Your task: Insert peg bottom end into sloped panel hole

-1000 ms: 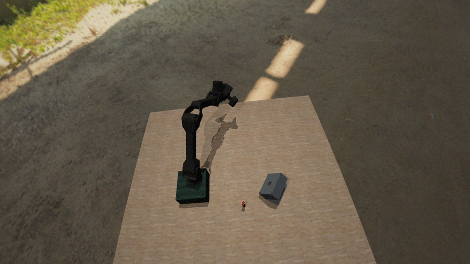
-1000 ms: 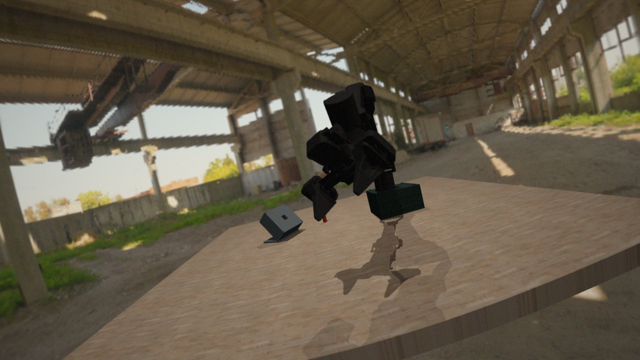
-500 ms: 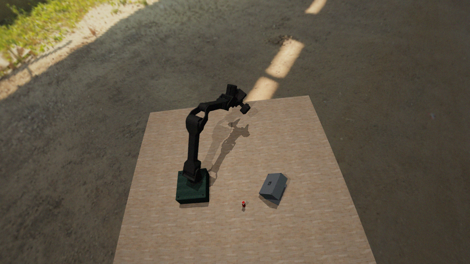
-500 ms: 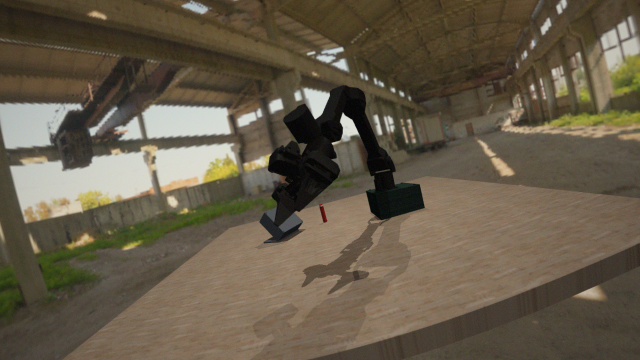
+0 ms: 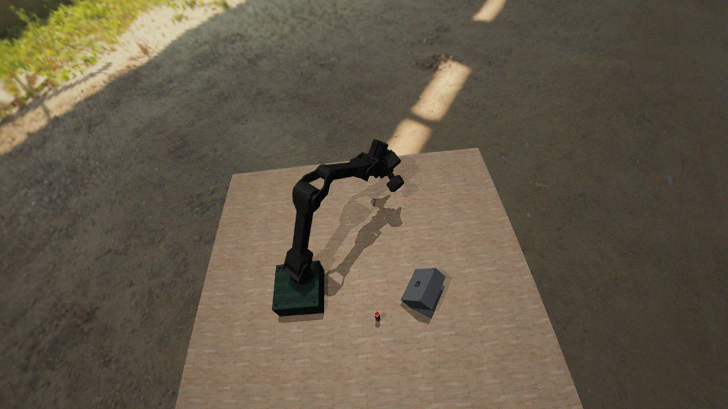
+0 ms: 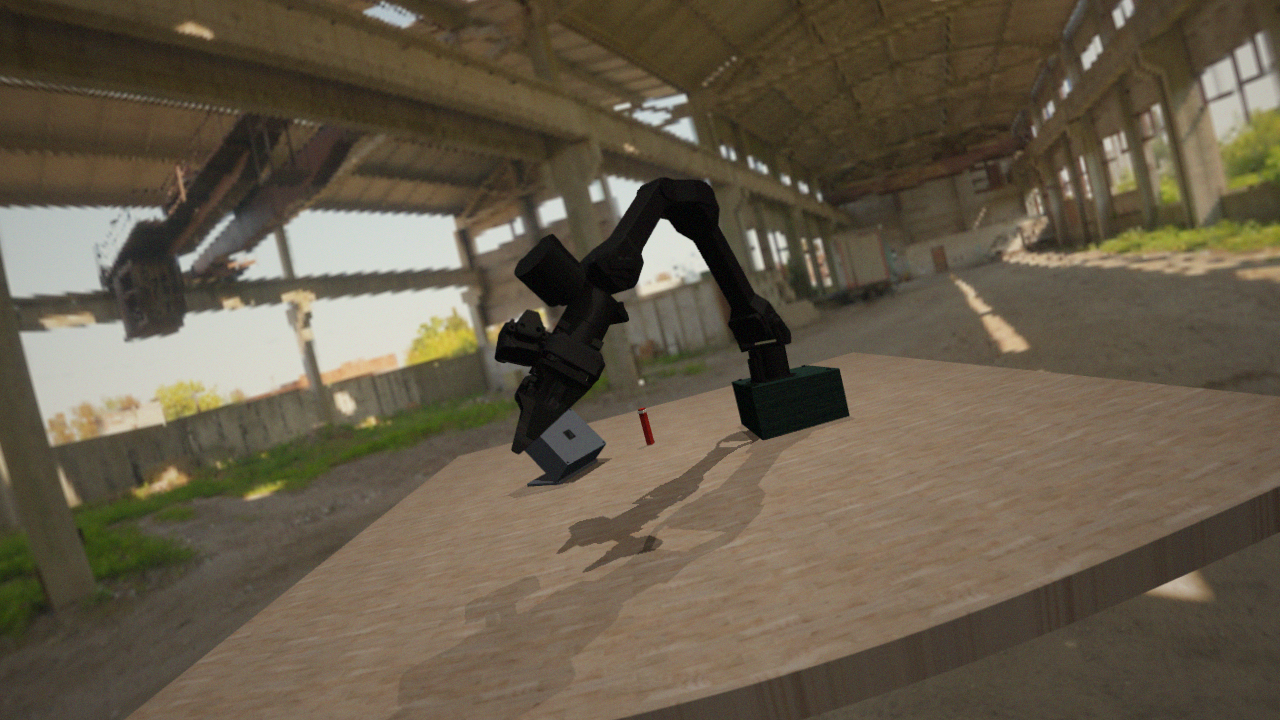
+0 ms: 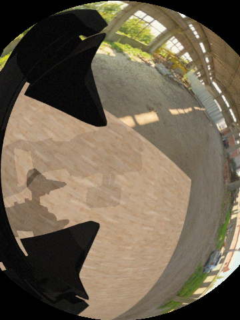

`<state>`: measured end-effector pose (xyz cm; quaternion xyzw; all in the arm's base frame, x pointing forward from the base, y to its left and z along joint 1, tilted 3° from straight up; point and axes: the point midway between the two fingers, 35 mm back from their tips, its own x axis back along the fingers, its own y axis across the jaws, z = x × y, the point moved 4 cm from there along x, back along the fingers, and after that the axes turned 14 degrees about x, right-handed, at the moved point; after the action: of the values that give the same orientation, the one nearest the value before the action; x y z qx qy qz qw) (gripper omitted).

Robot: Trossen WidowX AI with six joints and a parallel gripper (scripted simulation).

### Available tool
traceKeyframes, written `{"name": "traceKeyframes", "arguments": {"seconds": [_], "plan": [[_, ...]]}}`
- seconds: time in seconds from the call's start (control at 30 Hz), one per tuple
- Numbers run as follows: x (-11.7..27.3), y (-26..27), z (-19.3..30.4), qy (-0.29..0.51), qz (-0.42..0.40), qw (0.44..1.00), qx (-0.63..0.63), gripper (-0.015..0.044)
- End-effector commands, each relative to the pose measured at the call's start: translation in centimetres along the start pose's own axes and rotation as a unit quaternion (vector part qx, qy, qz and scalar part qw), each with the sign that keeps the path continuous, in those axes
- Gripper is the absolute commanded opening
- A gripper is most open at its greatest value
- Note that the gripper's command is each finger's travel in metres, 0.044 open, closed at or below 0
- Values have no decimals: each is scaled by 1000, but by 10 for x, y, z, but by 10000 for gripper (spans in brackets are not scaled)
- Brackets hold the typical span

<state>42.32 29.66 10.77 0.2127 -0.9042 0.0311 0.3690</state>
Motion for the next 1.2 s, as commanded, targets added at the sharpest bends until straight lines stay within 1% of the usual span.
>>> {"name": "traceKeyframes", "arguments": {"seconds": [0.0, 0.6, 1.17], "plan": [[3, -30, 5, 20, 22, 999, -10, 440], [27, -139, 23, 76, 100, 988, -86, 440], [64, -228, 57, 135, 168, 966, -142, 440]]}}
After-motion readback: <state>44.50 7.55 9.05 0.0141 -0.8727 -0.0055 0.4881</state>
